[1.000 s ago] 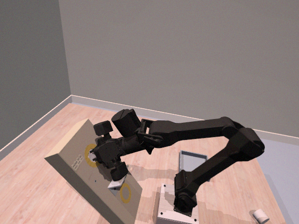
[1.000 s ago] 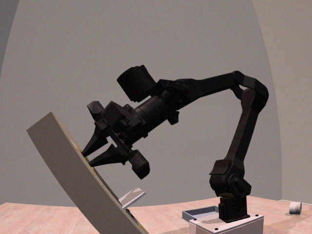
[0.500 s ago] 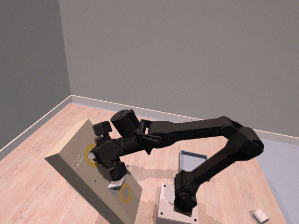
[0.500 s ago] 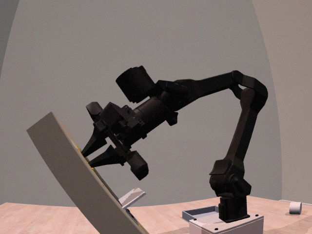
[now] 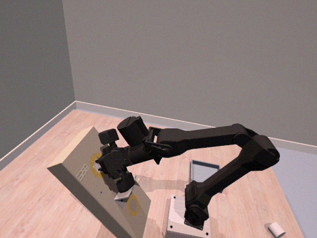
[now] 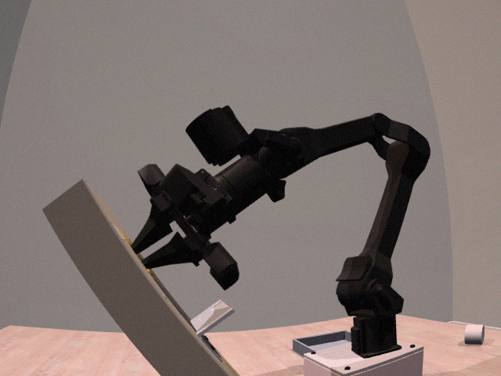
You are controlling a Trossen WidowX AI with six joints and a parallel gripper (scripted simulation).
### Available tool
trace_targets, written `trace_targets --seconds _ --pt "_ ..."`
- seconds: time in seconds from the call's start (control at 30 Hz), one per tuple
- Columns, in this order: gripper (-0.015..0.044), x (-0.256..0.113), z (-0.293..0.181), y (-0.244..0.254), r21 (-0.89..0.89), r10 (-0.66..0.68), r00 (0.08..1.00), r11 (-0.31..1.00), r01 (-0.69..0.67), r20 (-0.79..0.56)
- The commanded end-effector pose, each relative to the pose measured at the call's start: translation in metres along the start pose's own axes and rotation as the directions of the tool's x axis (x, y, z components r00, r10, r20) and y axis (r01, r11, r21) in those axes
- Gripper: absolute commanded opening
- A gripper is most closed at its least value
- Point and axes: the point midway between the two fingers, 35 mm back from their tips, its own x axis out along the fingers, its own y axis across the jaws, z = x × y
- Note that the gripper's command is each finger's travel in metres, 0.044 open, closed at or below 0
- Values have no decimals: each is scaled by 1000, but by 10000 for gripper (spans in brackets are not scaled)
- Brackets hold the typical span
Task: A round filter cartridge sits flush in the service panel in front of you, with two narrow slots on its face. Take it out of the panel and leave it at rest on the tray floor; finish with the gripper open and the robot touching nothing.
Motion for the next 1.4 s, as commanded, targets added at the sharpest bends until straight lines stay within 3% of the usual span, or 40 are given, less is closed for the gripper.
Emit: trace_targets --seconds 0.0,0.3,0.6,1.0,1.37 --pt "0 2 0 -1 71 -2 1000 997 2 0" --pt "0 4 0 0 353 -2 1000 936 1 0" --pt "0 5 0 0 621 -2 1000 784 1 0" --pt "0 5 0 0 886 -2 1000 464 0 0" --pt "0 5 0 0 995 -2 1000 98 0 0"
